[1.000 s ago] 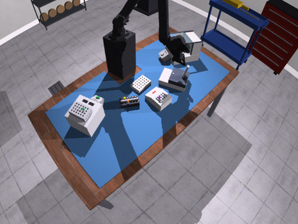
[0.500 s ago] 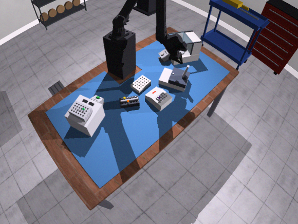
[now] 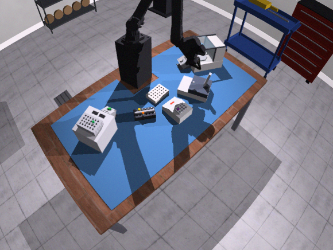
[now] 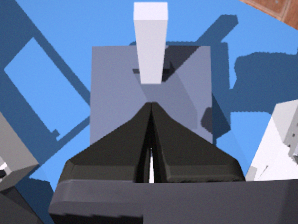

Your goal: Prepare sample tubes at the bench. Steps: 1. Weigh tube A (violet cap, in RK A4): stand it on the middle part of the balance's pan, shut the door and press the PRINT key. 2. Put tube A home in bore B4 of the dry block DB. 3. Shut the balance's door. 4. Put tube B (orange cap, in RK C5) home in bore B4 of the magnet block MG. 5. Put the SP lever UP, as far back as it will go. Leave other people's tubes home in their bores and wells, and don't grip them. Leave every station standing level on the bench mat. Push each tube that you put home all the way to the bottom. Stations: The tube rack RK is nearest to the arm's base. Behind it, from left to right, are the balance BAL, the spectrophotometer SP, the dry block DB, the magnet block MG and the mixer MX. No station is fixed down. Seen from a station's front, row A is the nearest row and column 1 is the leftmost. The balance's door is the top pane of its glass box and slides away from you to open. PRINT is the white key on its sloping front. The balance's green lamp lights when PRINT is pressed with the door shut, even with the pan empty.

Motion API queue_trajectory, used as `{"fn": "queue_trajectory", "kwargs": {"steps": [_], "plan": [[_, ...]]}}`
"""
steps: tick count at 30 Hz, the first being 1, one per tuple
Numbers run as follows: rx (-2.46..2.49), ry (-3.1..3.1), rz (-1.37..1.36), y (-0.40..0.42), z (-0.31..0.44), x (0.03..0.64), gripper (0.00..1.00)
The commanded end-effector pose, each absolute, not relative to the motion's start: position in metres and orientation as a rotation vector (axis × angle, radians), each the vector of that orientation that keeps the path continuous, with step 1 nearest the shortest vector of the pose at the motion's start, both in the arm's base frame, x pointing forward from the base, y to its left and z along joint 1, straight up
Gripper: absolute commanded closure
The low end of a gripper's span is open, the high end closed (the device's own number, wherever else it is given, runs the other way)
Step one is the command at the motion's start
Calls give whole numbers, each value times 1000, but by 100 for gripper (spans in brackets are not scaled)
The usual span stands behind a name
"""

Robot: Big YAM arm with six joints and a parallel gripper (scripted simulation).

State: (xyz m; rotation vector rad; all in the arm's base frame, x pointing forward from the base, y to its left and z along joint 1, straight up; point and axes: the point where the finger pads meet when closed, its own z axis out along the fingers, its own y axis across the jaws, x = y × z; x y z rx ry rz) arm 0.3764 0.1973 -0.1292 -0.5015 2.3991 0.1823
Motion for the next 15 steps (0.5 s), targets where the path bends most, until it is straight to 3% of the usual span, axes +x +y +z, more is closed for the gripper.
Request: {"fn": "queue_trajectory", "kwargs": {"steps": [1,15], "plan": [[-490,2366,199,201,-116,376,100],[-497,2386,186,195,-121,368,100]]}}
